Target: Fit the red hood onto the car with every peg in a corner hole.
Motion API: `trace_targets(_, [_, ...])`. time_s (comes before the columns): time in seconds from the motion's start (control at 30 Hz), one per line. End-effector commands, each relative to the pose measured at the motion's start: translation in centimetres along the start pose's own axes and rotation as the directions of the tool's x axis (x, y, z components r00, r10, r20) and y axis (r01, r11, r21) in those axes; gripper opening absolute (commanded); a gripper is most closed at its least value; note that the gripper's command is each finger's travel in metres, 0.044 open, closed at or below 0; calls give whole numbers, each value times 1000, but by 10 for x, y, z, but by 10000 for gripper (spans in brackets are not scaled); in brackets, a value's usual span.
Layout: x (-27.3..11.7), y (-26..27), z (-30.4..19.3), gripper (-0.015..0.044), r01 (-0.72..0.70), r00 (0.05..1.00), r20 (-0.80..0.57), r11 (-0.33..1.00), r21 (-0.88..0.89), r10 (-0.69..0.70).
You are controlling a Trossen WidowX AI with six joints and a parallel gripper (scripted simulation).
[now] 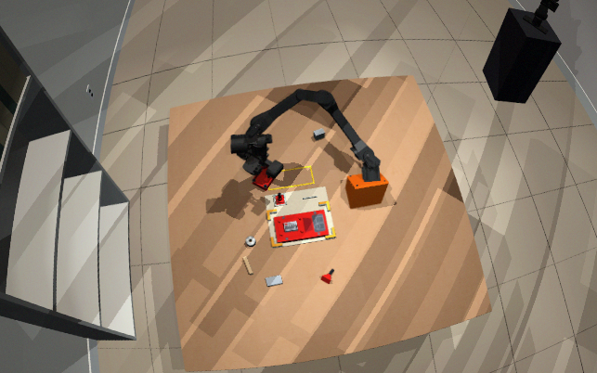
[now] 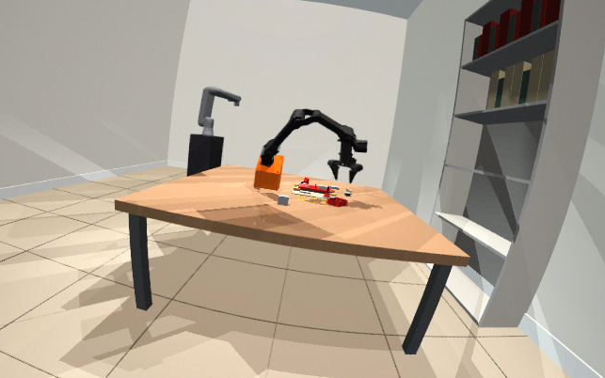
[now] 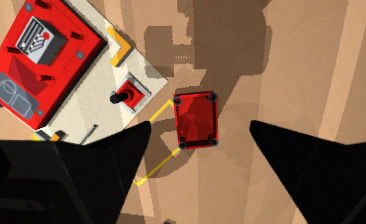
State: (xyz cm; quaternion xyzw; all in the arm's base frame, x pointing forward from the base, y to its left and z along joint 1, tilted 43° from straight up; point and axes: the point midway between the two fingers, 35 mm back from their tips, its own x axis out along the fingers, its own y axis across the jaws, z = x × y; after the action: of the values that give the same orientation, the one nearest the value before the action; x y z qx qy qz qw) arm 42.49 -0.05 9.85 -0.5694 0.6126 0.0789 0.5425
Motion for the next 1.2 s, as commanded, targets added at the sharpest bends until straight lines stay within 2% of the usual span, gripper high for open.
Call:
trace_targets(0.0, [17, -7, -34, 440, -38, 995, -92, 996, -82, 30])
trace_targets(1.17, [42, -11, -33, 440, -40, 995, -96, 996, -86, 32])
